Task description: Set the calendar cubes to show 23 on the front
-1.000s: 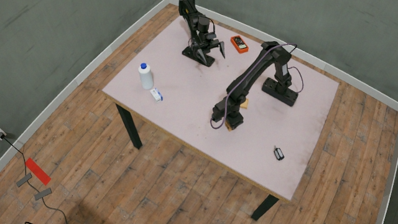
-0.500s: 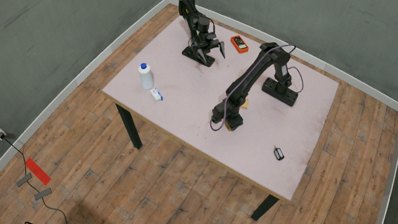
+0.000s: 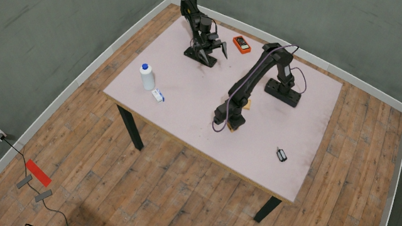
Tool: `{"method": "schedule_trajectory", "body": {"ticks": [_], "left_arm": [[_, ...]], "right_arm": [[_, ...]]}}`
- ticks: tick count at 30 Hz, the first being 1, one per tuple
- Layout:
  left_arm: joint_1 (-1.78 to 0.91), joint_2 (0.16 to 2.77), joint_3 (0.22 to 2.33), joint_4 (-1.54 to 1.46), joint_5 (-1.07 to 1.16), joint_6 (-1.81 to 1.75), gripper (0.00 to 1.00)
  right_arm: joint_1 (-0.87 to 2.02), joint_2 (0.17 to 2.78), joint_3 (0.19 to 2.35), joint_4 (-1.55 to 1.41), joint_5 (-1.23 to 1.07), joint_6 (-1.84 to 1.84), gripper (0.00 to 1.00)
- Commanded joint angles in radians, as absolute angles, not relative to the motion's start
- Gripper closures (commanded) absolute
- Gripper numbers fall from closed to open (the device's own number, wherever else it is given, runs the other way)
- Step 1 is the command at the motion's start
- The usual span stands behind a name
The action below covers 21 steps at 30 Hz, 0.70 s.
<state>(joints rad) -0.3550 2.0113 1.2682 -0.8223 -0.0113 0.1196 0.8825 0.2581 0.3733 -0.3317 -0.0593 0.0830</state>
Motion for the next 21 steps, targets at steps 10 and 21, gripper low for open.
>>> {"method": "schedule_trajectory", "body": {"ticks": [10, 21], "left_arm": [[-0.348, 2.016, 1.279, -0.827, 0.0, 0.127, 0.89], [-0.346, 1.914, 1.377, -1.004, -0.001, 0.129, 0.6]], "right_arm": [[0.877, 0.263, 0.376, -0.329, -0.061, 0.081, 0.0], [0.877, 0.263, 0.376, -0.329, -0.061, 0.081, 0.0]]}}
